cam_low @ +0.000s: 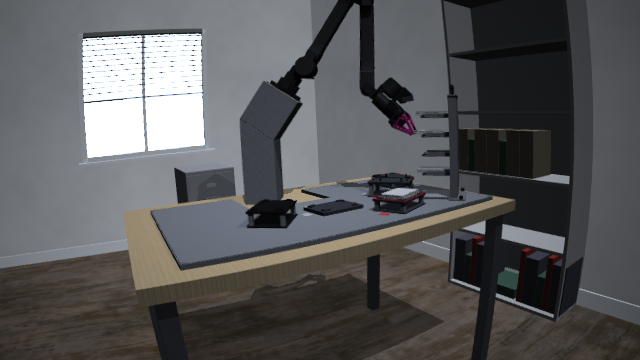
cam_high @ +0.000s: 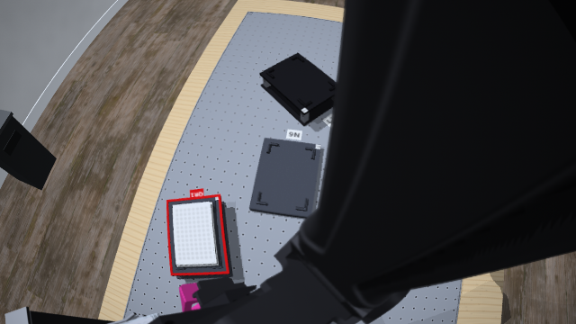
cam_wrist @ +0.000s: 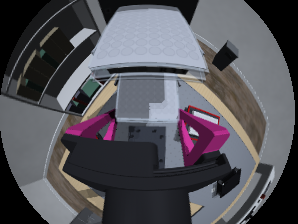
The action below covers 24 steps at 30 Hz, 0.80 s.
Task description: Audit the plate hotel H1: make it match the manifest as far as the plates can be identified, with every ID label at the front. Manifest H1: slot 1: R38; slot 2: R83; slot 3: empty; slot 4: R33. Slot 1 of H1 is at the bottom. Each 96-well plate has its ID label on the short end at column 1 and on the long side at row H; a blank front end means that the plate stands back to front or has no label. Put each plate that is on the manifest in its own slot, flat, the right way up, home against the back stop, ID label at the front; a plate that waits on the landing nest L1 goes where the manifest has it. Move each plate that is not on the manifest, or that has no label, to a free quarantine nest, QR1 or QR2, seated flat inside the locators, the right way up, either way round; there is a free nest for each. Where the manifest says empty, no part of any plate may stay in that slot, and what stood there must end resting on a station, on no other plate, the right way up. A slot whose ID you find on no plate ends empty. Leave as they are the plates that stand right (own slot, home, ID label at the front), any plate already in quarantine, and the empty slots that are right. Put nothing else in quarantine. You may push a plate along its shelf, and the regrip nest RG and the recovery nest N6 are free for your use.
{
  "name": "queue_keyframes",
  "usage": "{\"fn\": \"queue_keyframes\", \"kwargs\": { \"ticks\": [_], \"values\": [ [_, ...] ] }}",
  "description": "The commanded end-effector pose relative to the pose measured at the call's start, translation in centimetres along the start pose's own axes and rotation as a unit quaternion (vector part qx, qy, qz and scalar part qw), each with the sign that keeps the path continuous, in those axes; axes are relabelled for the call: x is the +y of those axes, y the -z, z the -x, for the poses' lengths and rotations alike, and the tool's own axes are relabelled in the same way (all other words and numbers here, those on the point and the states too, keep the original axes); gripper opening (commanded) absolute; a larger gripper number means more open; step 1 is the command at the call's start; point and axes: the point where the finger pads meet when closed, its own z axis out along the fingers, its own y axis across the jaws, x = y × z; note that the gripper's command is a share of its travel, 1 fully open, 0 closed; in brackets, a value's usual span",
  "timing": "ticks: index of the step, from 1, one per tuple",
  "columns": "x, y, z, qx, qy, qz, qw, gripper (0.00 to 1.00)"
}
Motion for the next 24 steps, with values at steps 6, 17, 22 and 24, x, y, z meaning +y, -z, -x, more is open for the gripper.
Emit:
{"fn": "queue_keyframes", "kwargs": {
  "ticks": [6, 17, 22, 24],
  "values": [
    [0.6, 0.9, 0.4, -0.016, -0.009, 0.006, 1.000, 0.86],
    [0.4, 1.8, -1.6, -0.006, -0.007, 0.003, 1.000, 0.86],
    [0.4, 2.1, -1.9, -0.006, -0.007, 0.003, 1.000, 0.86],
    [0.5, 2.3, -1.9, -0.008, -0.008, 0.004, 1.000, 0.86]
  ]
}}
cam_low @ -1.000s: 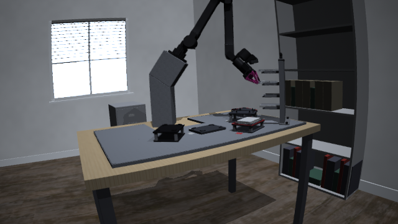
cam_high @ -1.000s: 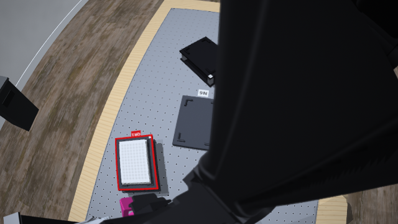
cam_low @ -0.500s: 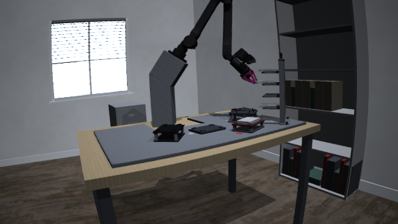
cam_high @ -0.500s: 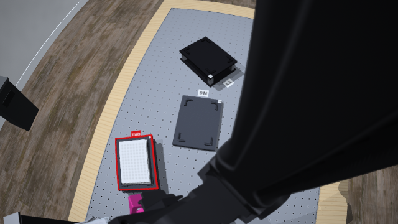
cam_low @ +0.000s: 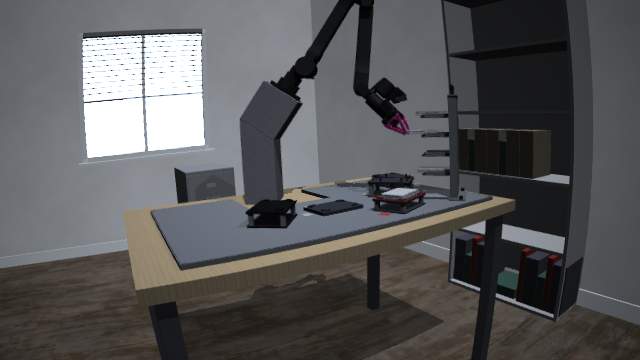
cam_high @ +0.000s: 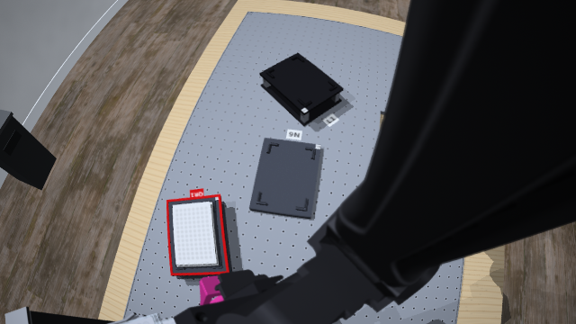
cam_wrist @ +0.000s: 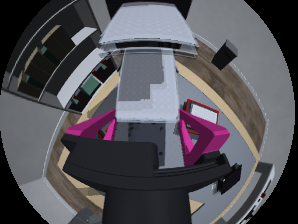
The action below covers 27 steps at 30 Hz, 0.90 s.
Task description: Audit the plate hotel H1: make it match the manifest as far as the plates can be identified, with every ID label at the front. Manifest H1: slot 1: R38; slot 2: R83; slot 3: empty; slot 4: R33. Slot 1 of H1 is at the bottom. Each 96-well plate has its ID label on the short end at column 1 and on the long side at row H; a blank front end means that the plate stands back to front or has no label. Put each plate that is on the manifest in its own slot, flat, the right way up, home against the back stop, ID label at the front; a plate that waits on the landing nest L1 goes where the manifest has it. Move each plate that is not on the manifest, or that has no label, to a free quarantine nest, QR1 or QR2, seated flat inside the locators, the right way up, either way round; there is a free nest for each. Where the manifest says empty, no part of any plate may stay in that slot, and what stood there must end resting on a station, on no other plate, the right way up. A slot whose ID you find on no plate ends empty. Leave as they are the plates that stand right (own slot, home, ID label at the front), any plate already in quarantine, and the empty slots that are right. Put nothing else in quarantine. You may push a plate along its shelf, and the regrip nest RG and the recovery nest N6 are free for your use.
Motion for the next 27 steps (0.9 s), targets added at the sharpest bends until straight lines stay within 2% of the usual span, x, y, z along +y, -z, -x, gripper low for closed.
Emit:
{"fn": "queue_keyframes", "kwargs": {
  "ticks": [1, 27],
  "values": [
    [0.5, 0.5, -0.3, -0.006, -0.009, 0.004, 1.000, 0.86],
    [0.3, 2.9, -2.8, -0.003, -0.009, 0.004, 1.000, 0.86]
  ]
}}
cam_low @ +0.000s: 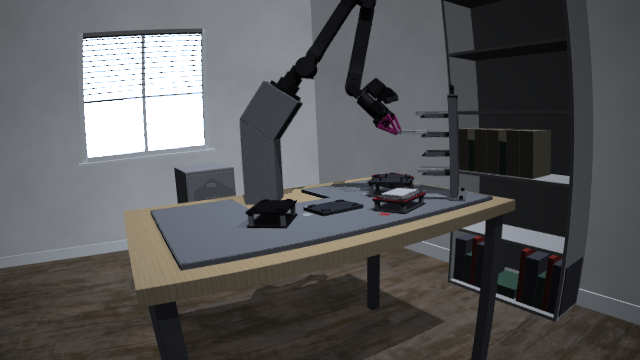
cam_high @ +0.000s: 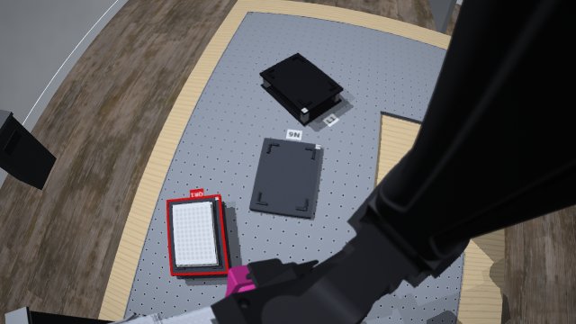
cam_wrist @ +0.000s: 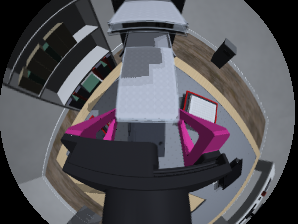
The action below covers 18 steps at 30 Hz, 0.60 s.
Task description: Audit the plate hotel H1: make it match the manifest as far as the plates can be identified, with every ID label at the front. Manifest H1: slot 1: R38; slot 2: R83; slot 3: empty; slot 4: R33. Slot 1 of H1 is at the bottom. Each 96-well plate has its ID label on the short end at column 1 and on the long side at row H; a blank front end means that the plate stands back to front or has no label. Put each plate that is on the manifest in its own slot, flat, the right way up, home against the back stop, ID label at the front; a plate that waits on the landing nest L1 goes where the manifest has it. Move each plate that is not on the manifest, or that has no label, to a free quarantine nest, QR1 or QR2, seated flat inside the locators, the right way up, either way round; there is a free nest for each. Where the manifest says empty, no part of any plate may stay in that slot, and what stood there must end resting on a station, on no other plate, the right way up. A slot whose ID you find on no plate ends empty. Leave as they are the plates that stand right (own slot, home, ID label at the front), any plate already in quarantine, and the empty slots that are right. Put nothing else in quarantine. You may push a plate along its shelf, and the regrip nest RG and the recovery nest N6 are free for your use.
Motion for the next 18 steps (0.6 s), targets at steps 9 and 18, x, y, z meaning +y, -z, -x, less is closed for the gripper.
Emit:
{"fn": "queue_keyframes", "kwargs": {
  "ticks": [9, 18],
  "values": [
    [0.4, 1.2, -1.1, -0.003, -0.009, 0.005, 1.000, 0.86],
    [0.3, 2.1, -1.9, -0.002, -0.009, 0.004, 1.000, 0.86]
  ]
}}
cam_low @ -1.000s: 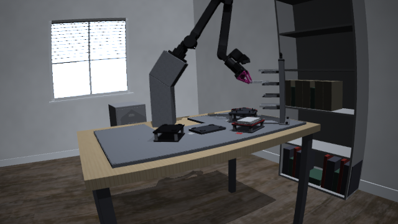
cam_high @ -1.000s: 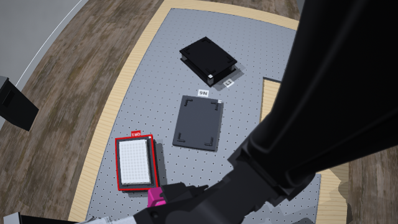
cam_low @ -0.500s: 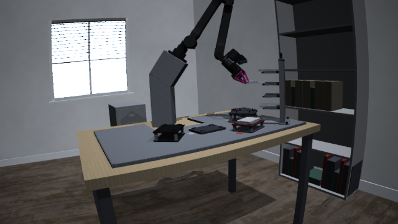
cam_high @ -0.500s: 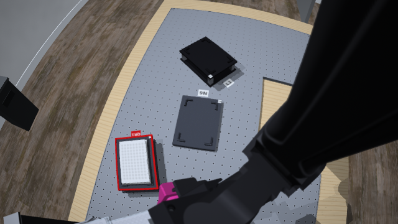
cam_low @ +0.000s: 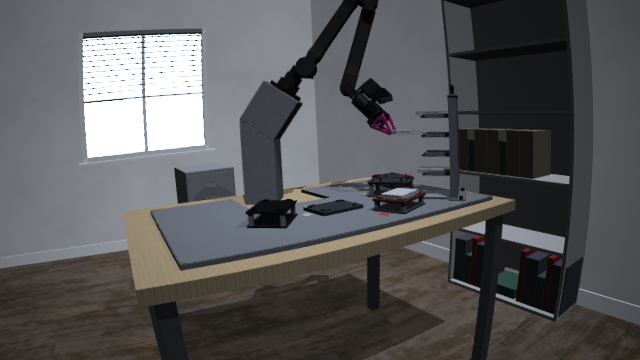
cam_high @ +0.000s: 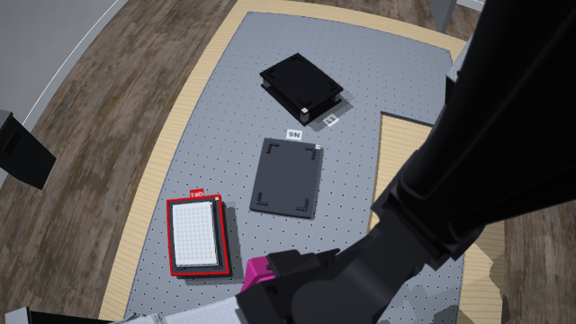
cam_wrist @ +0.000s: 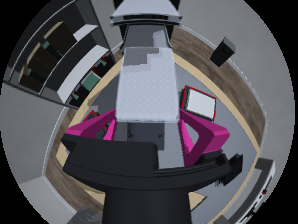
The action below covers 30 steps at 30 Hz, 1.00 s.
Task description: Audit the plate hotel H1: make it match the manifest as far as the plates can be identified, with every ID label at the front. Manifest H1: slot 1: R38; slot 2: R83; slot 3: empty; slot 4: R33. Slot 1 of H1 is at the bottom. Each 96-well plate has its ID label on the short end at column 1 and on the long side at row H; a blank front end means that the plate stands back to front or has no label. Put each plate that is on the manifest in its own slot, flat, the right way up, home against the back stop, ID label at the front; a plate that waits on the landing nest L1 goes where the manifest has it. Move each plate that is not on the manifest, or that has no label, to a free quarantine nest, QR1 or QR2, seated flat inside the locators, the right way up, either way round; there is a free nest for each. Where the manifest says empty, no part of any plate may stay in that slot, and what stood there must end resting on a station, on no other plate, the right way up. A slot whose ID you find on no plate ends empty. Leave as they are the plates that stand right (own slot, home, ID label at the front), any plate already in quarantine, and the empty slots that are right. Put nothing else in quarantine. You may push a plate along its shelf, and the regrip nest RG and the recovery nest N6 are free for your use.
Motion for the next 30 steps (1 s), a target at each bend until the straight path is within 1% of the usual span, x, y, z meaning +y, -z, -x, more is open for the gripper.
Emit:
{"fn": "queue_keyframes", "kwargs": {
  "ticks": [1, 2, 4, 16, 18, 19, 21, 30],
  "values": [
    [0.5, 0.5, -0.3, -0.003, -0.007, 0.007, 1.000, 0.86],
    [0.7, 0.4, 0.1, -0.009, -0.009, 0.009, 1.000, 0.86],
    [0.5, 0.8, -0.6, -0.003, -0.007, 0.007, 1.000, 0.86],
    [0.4, 2.1, -1.8, -0.001, -0.007, 0.006, 1.000, 0.86],
    [0.4, 2.1, -1.8, -0.001, -0.007, 0.006, 1.000, 0.86],
    [0.6, 1.8, -1.5, -0.007, -0.008, 0.008, 1.000, 0.86],
    [0.4, 2.4, -2.1, 0.000, -0.007, 0.006, 1.000, 0.86],
    [0.3, 3.4, -3.0, 0.001, -0.006, 0.006, 1.000, 0.86]
  ]
}}
